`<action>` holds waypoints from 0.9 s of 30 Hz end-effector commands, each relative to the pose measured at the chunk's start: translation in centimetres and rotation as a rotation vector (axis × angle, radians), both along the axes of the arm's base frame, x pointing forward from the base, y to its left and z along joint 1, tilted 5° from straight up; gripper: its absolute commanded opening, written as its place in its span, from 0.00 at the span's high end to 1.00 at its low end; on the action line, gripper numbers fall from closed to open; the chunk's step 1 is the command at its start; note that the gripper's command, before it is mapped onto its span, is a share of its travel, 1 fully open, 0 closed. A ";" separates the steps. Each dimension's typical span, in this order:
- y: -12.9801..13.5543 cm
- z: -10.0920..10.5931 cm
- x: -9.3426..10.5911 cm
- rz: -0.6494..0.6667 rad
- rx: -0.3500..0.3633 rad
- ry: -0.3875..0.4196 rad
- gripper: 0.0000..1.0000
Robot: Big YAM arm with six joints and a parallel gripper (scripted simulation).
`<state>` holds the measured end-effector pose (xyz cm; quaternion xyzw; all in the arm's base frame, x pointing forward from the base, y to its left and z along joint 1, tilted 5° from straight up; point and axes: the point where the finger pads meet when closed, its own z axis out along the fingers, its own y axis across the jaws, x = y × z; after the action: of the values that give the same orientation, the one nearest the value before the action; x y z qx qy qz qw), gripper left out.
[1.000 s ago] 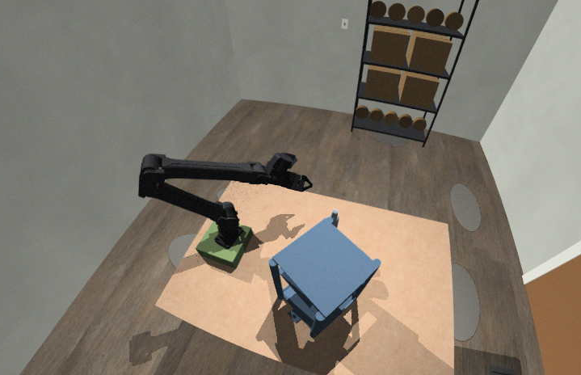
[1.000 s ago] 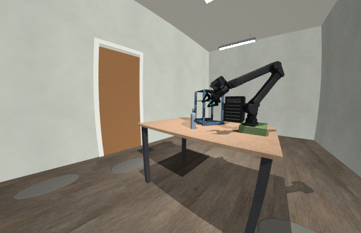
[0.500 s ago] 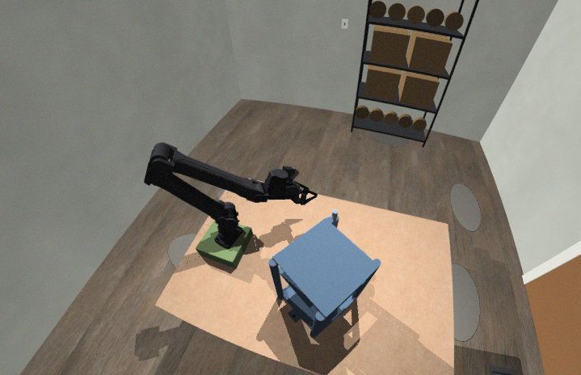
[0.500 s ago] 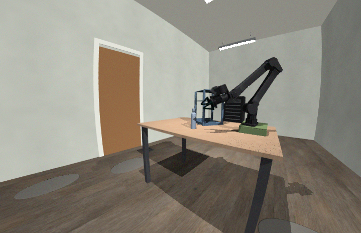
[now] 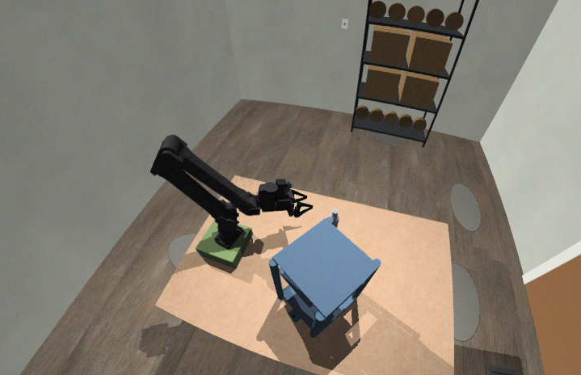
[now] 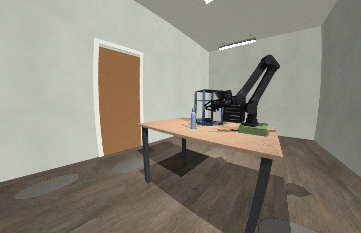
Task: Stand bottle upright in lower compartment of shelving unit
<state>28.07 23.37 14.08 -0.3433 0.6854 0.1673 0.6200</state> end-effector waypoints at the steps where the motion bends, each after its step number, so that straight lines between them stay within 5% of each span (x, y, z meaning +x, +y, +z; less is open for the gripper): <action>1: -1.9 -1.1 0.8 -0.072 0.083 0.075 0.23; 9: -4.5 -3.1 1.3 -0.162 0.161 0.191 0.23; 27: -5.3 -3.6 1.5 -0.194 0.193 0.222 0.23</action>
<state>29.32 18.44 10.11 -0.2045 0.7641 0.2059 0.5761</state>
